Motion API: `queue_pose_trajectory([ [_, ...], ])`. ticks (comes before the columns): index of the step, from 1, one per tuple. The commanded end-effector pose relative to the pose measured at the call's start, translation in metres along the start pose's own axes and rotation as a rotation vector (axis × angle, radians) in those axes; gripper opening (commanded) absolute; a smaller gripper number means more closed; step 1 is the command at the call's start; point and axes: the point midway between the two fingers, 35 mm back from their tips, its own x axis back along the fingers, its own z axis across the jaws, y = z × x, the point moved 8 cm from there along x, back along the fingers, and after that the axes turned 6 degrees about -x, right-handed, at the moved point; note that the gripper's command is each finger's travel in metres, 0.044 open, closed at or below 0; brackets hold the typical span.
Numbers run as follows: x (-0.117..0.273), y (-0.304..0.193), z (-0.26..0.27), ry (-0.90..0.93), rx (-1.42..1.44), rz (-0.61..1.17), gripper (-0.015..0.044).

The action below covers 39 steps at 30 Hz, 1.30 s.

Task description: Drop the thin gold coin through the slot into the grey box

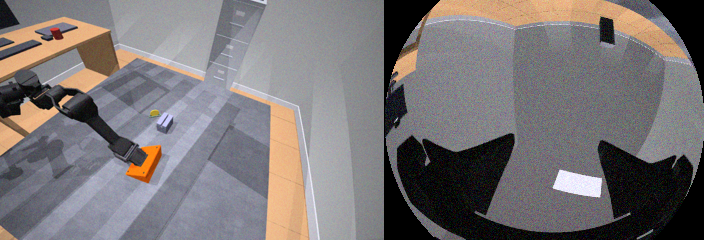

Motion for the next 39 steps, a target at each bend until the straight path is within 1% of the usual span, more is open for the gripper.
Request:
queue_pose_trajectory([
  [1, 0.001, 0.001, 0.001, 0.007, -0.015, -0.004, 0.0374],
  [3, 0.007, 0.008, 0.013, 0.067, -0.132, -0.029, 0.0321],
  [9, 0.047, 0.038, 0.062, 0.381, -0.646, -0.07, 0.0164],
  [10, 0.056, 0.043, 0.069, 0.439, -0.729, -0.063, 0.0161],
  [14, 0.093, 0.051, 0.09, 0.65, -0.859, -0.008, 0.0161],
  [21, 0.143, 0.069, 0.109, 0.905, -1.19, 0.109, 0.0161],
  [27, 0.217, 0.084, 0.115, 1.235, -1.561, 0.398, 0.0161],
  [31, 0.266, 0.09, 0.108, 1.42, -1.751, 0.66, 0.0161],
  [35, 0.313, 0.093, 0.093, 1.572, -1.888, 0.978, 0.0161],
  [39, 0.345, 0.094, 0.079, 1.655, -1.967, 1.25, 0.0161],
])
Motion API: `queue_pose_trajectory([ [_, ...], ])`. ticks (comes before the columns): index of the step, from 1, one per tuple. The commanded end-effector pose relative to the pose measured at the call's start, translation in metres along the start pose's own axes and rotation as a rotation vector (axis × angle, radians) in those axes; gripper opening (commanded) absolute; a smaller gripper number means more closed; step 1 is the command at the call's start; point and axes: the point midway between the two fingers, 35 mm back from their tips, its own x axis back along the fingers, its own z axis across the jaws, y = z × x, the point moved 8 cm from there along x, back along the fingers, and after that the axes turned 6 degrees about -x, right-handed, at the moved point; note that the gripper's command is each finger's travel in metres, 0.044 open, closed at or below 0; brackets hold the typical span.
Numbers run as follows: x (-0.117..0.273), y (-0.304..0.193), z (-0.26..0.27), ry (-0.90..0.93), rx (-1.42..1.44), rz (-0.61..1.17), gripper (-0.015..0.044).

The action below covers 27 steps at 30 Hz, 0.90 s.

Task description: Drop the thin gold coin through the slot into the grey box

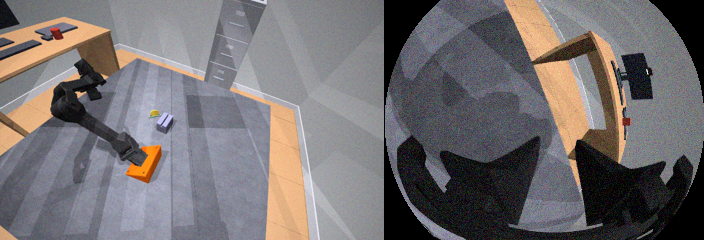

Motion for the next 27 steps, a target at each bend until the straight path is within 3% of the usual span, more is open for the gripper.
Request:
queue_pose_trajectory([
  [1, 0.018, -0.046, 0.006, 0.012, -0.323, 0.168, 0.0161],
  [13, 0.109, -0.149, 0.038, -0.155, -1.381, 0.645, 0.0161],
  [27, 0.23, -0.185, 0.094, -0.654, -2.575, 1.018, 0.0161],
])
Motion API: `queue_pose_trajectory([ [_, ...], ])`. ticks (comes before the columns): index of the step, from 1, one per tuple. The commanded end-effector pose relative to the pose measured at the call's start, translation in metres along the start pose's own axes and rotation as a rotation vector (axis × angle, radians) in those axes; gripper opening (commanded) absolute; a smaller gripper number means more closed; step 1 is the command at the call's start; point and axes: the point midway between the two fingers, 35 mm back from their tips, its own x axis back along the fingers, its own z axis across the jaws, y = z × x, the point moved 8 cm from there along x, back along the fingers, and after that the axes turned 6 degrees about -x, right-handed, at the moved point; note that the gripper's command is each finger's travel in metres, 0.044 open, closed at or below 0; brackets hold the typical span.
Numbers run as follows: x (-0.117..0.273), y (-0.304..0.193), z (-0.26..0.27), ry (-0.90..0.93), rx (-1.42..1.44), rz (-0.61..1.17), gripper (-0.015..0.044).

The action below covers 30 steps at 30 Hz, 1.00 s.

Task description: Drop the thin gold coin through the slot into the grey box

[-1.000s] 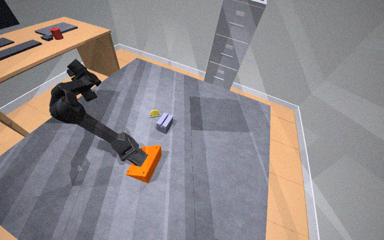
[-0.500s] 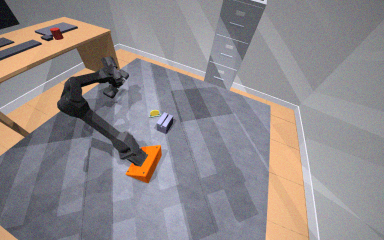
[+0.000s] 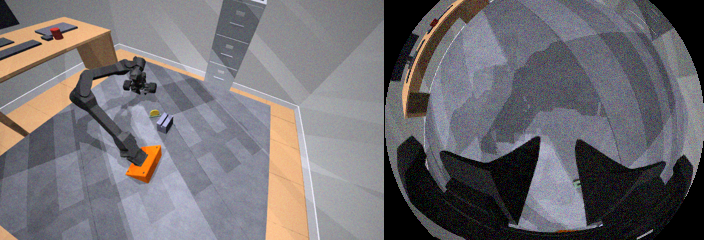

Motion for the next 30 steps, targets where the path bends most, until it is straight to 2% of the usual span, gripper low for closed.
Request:
queue_pose_trajectory([
  [1, 0.023, -0.019, -0.058, -0.112, -0.638, 0.123, 0.0161],
  [6, 0.047, -0.04, -0.09, -0.186, -1.123, 0.211, 0.0161],
  [8, 0.052, -0.044, -0.095, -0.198, -1.209, 0.228, 0.0161],
  [24, 0.052, -0.043, -0.096, -0.198, -1.213, 0.228, 0.0161],
  [30, 0.018, -0.053, -0.095, -0.197, -1.212, 0.228, 0.0161],
])
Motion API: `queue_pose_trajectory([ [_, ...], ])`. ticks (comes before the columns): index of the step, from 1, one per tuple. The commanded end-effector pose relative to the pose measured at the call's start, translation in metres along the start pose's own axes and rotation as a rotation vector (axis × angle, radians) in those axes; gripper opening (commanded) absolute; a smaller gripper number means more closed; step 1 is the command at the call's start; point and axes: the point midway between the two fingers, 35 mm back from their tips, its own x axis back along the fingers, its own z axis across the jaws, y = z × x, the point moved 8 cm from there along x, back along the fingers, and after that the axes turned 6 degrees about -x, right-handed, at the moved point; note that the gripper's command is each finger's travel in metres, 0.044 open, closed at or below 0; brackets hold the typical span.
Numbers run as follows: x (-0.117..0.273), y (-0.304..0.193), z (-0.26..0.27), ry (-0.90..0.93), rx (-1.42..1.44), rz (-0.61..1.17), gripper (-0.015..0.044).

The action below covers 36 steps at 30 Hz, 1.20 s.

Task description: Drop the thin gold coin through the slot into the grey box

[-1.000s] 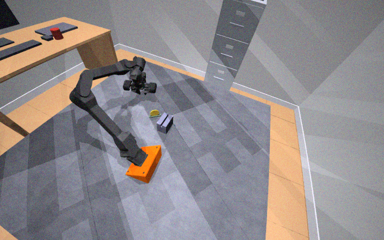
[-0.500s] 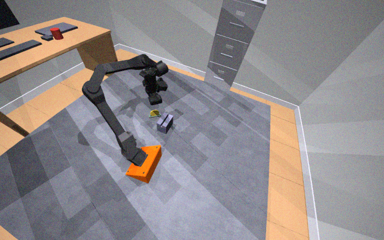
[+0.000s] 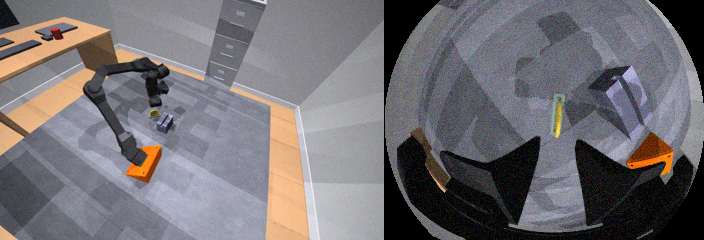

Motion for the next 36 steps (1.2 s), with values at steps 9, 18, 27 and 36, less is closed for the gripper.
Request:
queue_pose_trajectory([
  [9, -0.033, -0.003, -0.002, -0.003, -0.006, 0.01, 0.0161],
  [18, -0.045, -0.002, -0.001, -0.003, -0.006, 0.01, 0.0161],
  [27, -0.06, -0.002, -0.001, -0.002, -0.006, 0.009, 0.0161],
  [36, -0.074, -0.002, -0.001, -0.002, -0.006, 0.01, 0.0161],
])
